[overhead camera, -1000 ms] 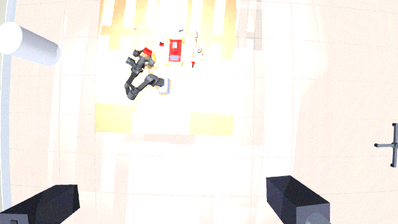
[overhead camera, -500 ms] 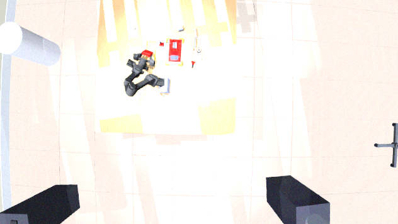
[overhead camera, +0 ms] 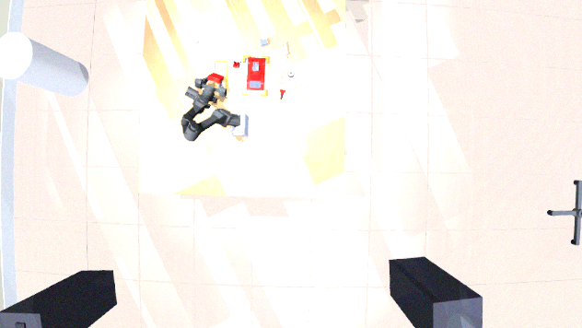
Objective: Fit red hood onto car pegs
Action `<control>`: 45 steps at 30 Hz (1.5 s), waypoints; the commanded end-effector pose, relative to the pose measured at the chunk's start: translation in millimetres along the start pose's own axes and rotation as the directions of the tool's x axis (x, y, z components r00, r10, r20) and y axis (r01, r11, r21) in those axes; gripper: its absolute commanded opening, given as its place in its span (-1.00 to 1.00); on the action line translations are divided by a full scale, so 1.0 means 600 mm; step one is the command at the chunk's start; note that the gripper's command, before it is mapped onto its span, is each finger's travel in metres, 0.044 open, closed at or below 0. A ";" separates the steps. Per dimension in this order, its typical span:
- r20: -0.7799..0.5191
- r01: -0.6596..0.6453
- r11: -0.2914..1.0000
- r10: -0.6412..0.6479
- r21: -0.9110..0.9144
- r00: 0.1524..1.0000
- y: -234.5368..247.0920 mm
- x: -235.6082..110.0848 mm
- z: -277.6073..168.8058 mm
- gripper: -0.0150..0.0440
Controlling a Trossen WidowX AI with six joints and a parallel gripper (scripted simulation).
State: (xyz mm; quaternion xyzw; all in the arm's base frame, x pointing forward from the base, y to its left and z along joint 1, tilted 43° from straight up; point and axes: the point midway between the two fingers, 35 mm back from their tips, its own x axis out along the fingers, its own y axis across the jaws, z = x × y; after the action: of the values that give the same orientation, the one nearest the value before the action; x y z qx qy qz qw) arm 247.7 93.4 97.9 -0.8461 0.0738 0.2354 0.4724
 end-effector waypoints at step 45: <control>0.079 -0.118 0.993 0.115 0.029 0.990 -0.022 -0.138 -0.028 0.82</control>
State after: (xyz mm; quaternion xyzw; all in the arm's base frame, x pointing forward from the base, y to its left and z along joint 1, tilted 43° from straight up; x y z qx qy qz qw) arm 182.4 78.6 159.5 -0.8555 0.0727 0.2684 0.4369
